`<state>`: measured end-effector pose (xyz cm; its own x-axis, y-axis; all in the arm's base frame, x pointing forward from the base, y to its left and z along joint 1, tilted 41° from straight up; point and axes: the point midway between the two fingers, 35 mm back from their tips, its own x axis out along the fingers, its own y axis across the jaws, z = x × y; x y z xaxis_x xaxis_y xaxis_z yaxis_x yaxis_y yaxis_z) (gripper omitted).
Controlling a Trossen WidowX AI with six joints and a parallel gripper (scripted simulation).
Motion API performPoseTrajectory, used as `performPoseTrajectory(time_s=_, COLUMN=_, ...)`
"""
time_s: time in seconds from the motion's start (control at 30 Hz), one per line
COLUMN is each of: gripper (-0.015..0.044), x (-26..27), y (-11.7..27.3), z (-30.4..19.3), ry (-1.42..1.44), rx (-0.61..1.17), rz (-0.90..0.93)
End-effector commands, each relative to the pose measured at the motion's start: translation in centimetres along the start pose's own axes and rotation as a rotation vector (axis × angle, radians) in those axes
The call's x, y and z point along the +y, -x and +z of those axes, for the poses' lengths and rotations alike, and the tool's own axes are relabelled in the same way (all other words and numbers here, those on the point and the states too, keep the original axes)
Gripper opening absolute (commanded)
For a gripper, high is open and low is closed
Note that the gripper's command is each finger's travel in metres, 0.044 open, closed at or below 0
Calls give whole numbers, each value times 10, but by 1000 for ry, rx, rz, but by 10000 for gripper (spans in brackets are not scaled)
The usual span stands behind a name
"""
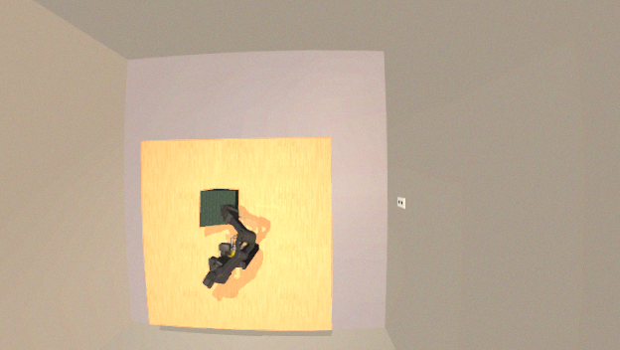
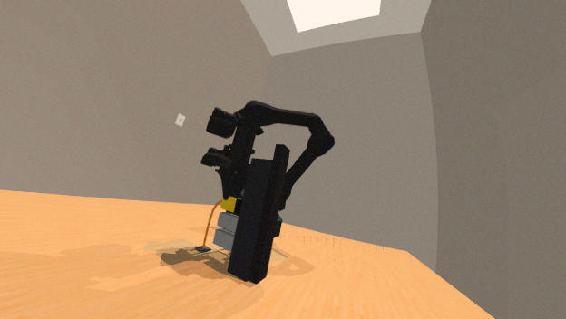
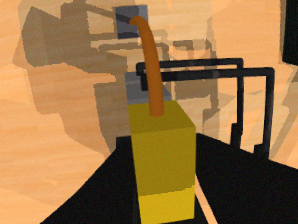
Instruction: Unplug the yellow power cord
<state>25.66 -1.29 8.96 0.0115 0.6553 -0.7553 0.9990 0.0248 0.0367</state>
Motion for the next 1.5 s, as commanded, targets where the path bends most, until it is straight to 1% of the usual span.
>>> performPoseTrajectory(time_s=0.0, gripper=22, x=0, y=1, z=0, ry=1, rx=0, rz=1)
performPoseTrajectory(time_s=0.13, gripper=0, x=0, y=1, z=0, ry=0, rx=0, rz=1)
performPoseTrajectory(time_s=1.43, gripper=0, x=0, y=7, z=61, ry=-3, rx=-4, rz=2)
performPoseTrajectory(time_s=1.47, gripper=26, x=1, y=-1, z=41, ry=31, rx=9, rz=-17)
